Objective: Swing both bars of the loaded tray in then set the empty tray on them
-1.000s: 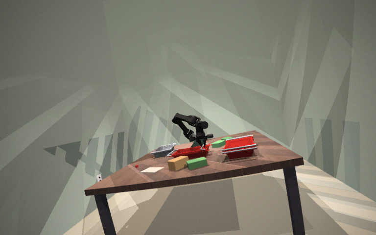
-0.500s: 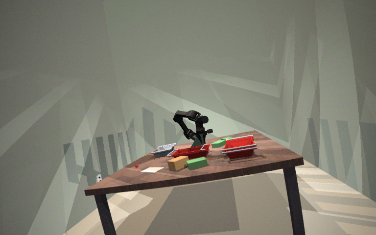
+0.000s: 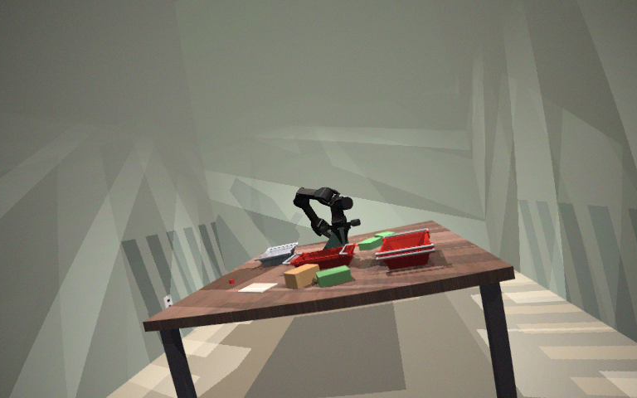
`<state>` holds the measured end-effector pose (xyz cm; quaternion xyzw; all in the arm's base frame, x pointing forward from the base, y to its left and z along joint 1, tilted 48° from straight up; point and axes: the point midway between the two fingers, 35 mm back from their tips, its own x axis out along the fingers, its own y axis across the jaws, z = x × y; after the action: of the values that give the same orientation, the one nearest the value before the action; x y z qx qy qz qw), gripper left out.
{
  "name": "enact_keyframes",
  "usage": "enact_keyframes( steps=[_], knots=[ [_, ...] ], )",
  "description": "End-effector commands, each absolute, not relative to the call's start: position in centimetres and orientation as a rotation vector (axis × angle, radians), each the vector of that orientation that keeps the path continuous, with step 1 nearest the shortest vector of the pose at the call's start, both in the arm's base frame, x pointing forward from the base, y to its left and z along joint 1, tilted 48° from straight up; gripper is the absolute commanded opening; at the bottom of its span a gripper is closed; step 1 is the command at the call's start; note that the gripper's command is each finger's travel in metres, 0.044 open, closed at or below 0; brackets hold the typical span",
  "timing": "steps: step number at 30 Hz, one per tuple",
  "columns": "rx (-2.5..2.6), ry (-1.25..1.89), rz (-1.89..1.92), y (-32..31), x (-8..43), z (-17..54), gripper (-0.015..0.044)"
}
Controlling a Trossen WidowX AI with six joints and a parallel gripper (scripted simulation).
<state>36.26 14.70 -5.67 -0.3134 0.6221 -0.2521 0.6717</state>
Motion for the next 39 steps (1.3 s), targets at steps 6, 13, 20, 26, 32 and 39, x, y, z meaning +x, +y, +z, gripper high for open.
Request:
enact_keyframes(
  steps=[6, 13, 20, 26, 32, 39],
  knots=[
    [-0.707, 1.401, -0.567, 14.7, 36.3, -5.7, 0.0084],
    [-0.705, 1.402, -0.566, 16.7, 36.1, -3.9, 0.0084],
    [-0.700, 1.415, -0.553, 9.3, 38.8, 2.2, 0.0084],
    [-0.698, 1.410, -0.554, 2.6, 39.2, 9.3, 0.0084],
    [-0.708, 1.404, -0.576, -3.5, 37.5, 15.3, 0.0084],
    [-0.708, 1.404, -0.577, -3.7, 37.4, 15.4, 0.0084]
  ],
)
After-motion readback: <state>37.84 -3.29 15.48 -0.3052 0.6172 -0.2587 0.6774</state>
